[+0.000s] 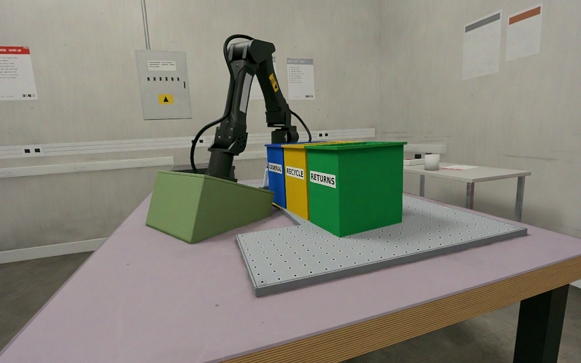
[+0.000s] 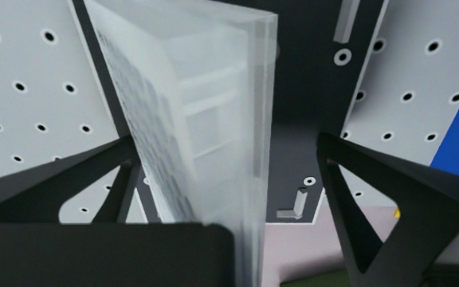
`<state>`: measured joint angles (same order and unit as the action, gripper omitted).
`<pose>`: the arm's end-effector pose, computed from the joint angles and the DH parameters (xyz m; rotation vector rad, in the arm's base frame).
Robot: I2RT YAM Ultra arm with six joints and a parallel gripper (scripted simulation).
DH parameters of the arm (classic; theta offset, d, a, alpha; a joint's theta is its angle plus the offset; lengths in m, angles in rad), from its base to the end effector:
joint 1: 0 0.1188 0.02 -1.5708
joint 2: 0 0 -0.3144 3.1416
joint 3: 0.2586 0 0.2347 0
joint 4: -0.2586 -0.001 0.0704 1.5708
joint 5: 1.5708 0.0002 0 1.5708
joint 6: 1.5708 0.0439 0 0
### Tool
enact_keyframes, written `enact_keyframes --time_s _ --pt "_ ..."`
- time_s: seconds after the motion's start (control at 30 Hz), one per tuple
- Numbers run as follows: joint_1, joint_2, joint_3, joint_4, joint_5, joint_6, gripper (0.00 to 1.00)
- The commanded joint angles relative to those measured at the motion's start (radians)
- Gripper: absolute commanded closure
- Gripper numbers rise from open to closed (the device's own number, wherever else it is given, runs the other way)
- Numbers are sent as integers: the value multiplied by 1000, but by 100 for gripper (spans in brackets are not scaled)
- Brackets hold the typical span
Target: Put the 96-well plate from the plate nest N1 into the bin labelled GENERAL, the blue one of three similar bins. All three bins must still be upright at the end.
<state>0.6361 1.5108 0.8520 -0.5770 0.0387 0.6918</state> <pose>0.2053 0.1507 0.2332 0.0885 2.8419 0.2529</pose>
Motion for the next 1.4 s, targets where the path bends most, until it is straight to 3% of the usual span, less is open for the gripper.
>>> enact_keyframes --time_s 0.0,1.27,1.3,1.37 --pt "0 21 -7 34 31 -4 0" --pt "0 21 -7 34 31 -4 0" --pt "0 21 -7 34 31 -4 100" --pt "0 21 -8 34 31 -4 100"
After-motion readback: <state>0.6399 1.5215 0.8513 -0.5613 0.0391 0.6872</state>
